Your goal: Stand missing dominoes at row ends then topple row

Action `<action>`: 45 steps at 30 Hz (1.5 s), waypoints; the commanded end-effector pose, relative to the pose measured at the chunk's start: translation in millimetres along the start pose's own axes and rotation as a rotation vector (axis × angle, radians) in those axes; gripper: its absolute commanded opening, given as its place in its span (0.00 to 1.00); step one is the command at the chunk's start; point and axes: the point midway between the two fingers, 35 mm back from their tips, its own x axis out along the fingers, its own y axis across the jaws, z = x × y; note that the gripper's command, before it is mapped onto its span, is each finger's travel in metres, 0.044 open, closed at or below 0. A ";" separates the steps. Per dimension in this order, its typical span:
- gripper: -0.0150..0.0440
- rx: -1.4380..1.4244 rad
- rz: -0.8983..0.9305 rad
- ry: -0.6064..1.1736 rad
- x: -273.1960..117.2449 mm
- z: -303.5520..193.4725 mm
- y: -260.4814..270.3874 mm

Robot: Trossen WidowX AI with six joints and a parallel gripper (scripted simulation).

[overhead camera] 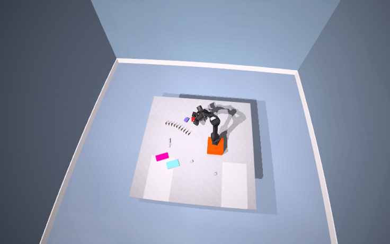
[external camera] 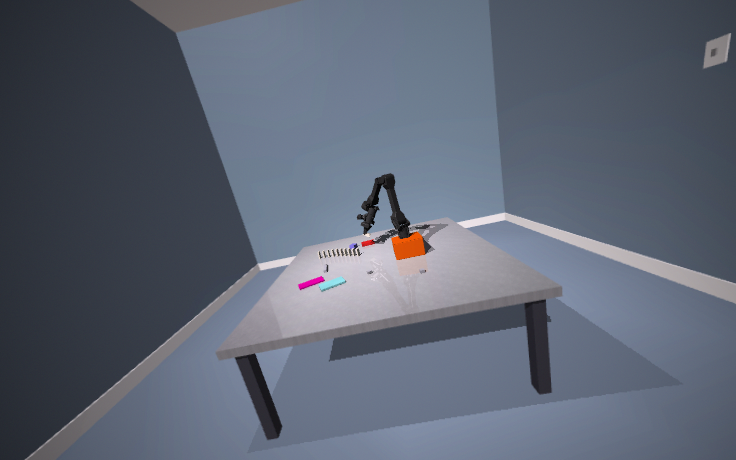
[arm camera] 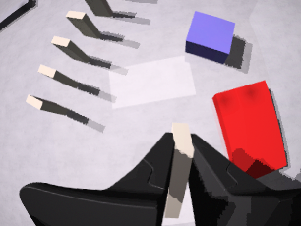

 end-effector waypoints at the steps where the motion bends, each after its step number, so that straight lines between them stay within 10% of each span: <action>1: 0.29 0.023 0.009 -0.079 4.4 -0.8 -5.0; 45: 0.29 -0.132 0.106 -0.854 -47.4 -46.4 15.6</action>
